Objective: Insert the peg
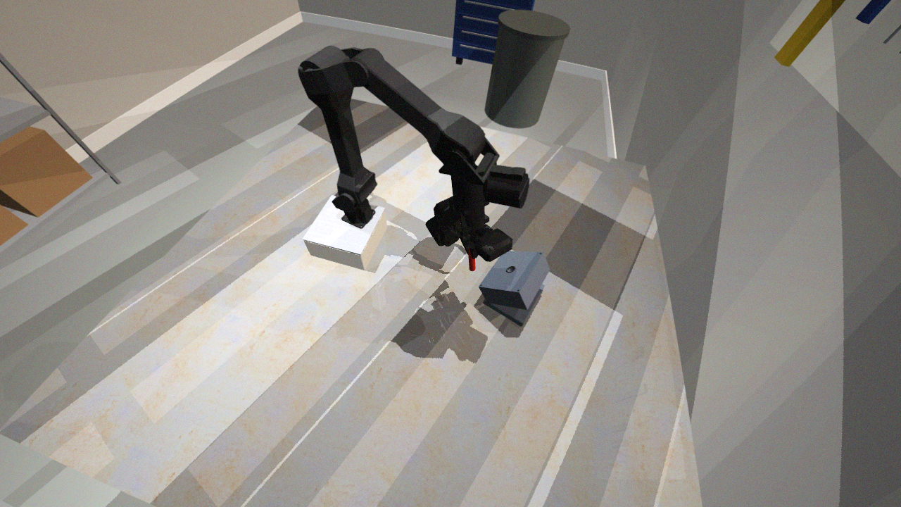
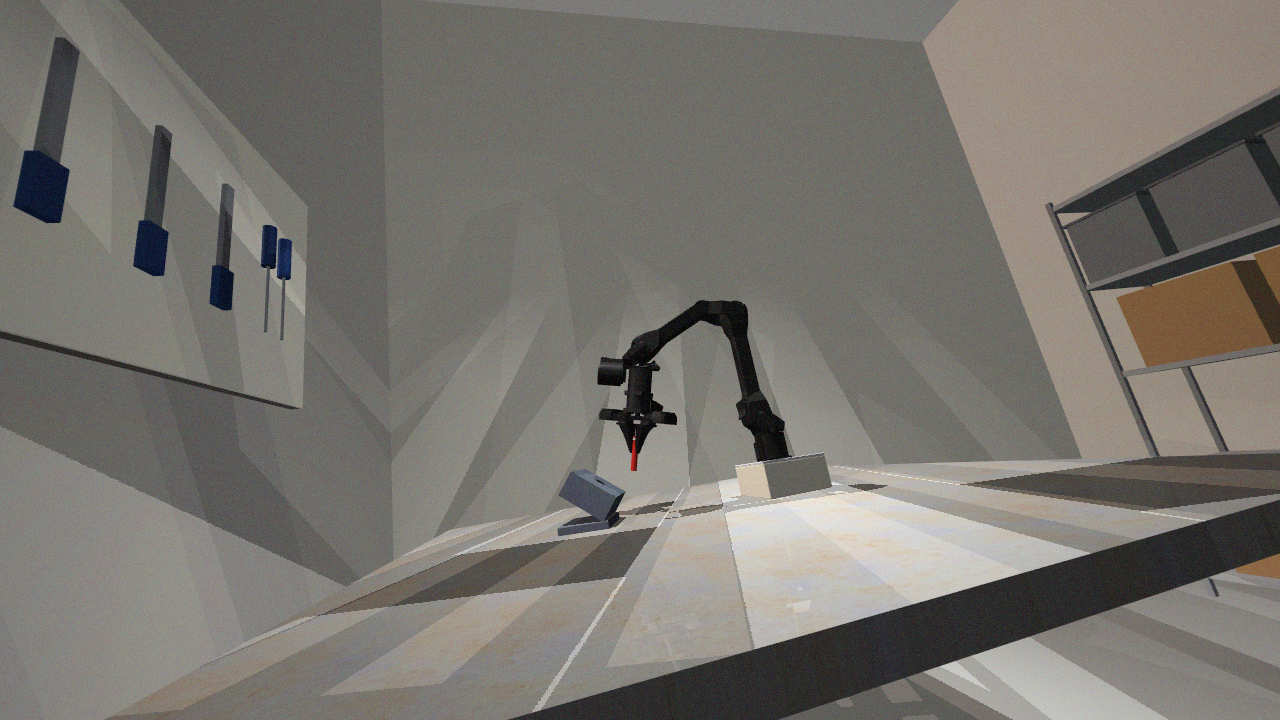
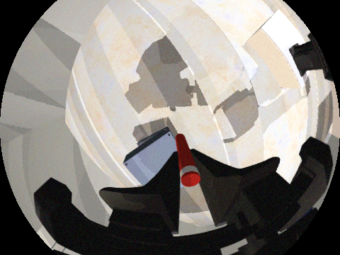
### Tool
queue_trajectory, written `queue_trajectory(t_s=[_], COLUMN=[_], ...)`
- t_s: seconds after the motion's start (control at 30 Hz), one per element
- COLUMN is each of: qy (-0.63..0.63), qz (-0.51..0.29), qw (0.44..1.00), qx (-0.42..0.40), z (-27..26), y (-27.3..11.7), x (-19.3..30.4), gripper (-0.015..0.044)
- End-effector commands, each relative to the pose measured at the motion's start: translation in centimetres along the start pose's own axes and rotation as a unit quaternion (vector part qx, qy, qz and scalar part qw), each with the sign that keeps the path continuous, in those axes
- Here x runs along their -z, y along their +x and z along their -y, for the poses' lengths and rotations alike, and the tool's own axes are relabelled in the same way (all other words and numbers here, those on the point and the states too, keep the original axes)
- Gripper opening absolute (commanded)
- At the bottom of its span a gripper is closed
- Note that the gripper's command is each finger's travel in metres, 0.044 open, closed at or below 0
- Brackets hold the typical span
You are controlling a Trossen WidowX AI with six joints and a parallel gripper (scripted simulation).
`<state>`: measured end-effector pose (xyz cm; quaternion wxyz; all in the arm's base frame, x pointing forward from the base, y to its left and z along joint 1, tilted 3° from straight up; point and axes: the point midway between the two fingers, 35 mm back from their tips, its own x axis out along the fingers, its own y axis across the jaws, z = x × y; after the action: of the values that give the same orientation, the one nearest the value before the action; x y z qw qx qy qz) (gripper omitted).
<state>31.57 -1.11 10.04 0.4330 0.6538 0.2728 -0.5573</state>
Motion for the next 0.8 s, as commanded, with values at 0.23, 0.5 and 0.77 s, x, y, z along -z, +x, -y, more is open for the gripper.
queue_trajectory(t_s=[0.23,0.5,0.77], qy=[-0.038,-0.066,-0.093], qz=[-0.013,-0.022,-0.031], qw=[0.998,0.995,0.991], qx=[-0.038,-0.065,-0.092], z=[0.2,0.4,0.7], y=[-1.0,-1.6,-2.3], x=[0.9,1.7,2.5], gripper=[0.0,0.0,0.0])
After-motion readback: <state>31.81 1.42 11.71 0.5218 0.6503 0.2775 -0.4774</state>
